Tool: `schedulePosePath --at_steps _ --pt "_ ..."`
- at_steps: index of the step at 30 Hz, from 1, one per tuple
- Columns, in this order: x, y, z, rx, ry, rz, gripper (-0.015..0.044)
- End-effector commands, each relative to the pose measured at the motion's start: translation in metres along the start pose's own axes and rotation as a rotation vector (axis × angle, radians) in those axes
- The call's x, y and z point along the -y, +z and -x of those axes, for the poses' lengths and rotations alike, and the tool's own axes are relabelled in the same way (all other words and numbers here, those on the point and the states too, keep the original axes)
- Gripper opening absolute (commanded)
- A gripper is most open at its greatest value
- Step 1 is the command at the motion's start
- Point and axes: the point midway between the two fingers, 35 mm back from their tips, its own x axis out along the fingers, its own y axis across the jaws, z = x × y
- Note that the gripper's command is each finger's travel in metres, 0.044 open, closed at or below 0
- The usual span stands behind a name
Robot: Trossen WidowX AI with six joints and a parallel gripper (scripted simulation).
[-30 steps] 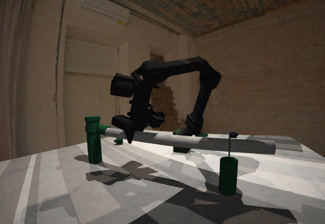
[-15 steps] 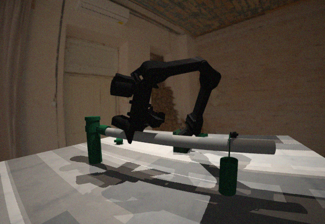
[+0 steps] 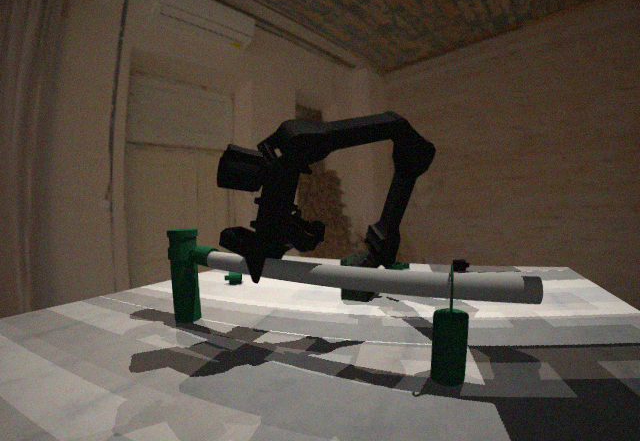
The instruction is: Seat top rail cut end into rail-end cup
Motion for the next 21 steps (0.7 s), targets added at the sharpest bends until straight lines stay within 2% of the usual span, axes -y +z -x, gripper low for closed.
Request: schedulePosePath --at_steps 1,21 --pt "-0.0002 -0.0059 0.0023 -0.016 -0.005 -0.001 0.0" --pt "-0.0002 -0.0009 0.0008 -0.003 0.0 -0.001 0.0"
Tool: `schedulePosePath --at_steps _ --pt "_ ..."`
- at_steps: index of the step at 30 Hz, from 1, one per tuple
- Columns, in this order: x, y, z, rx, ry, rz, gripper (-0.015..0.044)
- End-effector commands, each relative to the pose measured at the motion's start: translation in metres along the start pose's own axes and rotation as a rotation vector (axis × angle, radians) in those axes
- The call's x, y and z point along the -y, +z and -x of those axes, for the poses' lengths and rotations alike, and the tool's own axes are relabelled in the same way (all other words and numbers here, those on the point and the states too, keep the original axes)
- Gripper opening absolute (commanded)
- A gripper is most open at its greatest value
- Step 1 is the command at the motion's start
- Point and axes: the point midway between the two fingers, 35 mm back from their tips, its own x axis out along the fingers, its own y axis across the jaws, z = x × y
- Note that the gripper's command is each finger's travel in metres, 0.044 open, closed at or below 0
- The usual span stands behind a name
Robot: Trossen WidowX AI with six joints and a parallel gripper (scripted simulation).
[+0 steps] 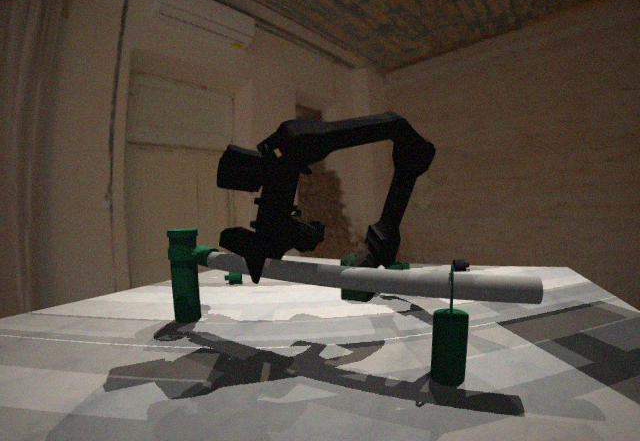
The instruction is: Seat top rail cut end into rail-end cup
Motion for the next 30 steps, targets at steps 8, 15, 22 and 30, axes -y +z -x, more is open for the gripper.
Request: schedulePosePath --at_steps 8,15,22,30 --pt "-0.0003 -0.002 0.0017 -0.007 0.0 -0.002 0.0" --pt "-0.0005 -0.0028 0.0023 -0.009 0.0 -0.002 0.0" --pt "-0.0006 -0.0035 0.0028 -0.011 0.0 -0.003 0.0" --pt "-0.0007 -0.0045 0.0033 -0.013 0.0 -0.003 0.0"
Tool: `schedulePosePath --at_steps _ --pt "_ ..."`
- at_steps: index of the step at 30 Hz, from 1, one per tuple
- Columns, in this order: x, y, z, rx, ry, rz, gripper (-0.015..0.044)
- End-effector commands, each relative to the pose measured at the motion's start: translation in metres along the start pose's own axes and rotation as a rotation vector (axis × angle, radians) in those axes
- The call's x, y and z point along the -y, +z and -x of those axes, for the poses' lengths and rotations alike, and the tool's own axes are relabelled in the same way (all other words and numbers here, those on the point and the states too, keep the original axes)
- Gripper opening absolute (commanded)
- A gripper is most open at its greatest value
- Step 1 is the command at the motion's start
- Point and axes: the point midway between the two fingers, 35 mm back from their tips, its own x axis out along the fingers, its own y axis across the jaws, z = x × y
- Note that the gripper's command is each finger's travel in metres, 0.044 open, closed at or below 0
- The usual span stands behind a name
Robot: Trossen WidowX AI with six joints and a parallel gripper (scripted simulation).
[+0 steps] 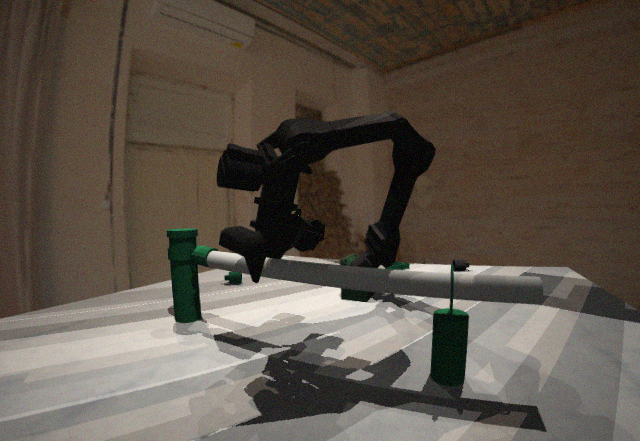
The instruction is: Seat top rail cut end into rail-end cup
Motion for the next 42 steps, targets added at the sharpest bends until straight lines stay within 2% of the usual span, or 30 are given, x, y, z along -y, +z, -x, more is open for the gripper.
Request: schedulePosePath --at_steps 1,42 --pt "-0.0008 -0.0043 0.0022 -0.011 -0.001 -0.003 0.0" --pt "-0.0005 -0.0033 0.0013 0.0 0.002 -0.001 0.0"
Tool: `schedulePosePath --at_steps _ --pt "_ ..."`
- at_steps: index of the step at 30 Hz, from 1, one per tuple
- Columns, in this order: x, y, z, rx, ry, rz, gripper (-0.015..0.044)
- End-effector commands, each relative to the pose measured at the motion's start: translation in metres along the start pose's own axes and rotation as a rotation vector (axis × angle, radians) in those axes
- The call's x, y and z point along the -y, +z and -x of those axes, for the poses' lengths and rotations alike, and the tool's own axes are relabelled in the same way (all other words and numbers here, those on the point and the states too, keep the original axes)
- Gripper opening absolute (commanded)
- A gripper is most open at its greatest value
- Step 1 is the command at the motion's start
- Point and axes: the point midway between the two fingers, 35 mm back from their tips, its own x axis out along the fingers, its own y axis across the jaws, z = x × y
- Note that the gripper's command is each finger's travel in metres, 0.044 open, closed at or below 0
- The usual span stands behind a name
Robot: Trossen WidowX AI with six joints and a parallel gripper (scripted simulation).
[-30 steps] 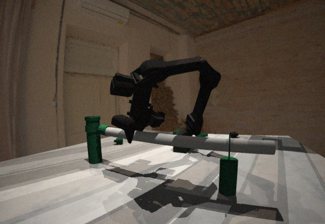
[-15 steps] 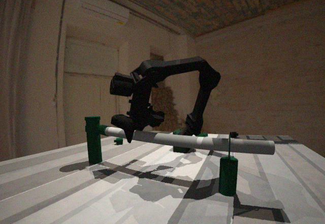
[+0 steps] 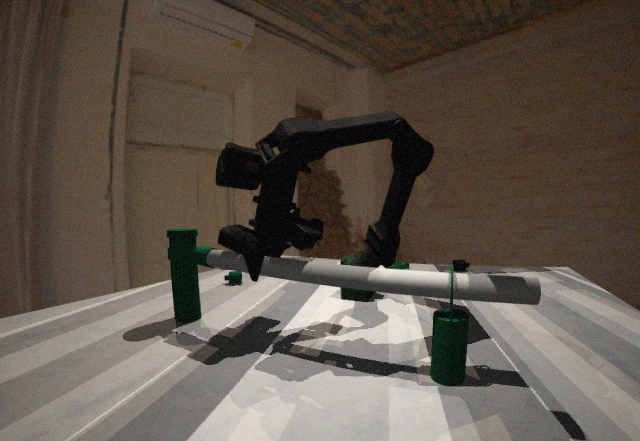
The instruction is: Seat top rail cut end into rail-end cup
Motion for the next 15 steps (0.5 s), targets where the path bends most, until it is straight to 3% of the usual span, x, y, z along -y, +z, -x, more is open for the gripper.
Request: schedulePosePath --at_steps 1,15 --pt "0.0 0.0 0.0 0.0 0.0 0.0 0.0" --pt "0.0001 -0.0051 -0.0003 0.0 0.0 0.0 0.0"
